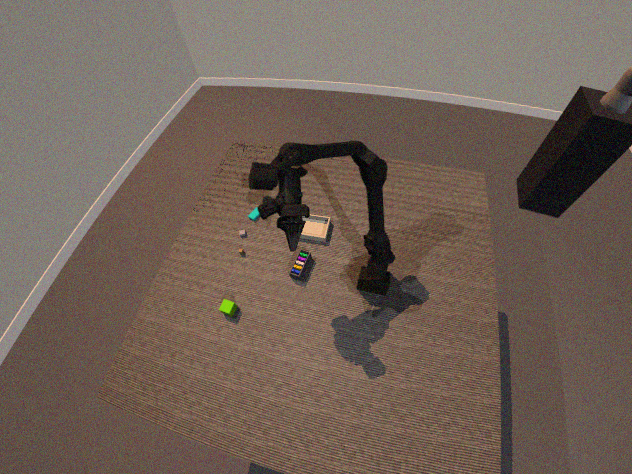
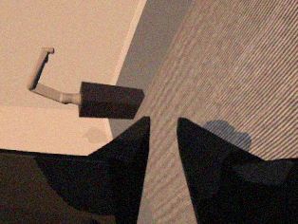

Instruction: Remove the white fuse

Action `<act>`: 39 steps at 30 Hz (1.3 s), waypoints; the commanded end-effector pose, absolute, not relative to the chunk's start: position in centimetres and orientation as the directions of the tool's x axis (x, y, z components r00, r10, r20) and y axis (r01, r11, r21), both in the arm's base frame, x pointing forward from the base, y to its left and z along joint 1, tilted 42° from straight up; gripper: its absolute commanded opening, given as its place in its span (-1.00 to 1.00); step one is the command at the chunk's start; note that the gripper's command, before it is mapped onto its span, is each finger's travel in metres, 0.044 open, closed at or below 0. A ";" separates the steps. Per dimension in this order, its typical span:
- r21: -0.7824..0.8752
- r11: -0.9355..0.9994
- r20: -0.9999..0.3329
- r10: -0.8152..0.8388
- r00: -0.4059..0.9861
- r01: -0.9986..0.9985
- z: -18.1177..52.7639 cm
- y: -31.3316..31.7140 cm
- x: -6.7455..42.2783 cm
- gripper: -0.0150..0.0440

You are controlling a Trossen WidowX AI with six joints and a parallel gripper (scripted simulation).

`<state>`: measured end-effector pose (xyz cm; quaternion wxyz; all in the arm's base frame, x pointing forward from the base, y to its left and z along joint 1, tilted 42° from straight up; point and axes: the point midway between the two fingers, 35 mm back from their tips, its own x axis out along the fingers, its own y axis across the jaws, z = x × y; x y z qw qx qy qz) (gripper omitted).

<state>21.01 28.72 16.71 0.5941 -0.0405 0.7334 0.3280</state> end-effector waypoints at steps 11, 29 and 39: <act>-0.478 0.877 -0.878 -0.478 0.013 -0.049 4.5 11.2 26.9 -0.27; -0.651 0.758 -0.754 -0.653 0.074 0.052 3.3 6.6 27.5 -0.27; -0.651 0.758 -0.754 -0.653 0.074 0.052 2.6 6.0 27.6 -0.27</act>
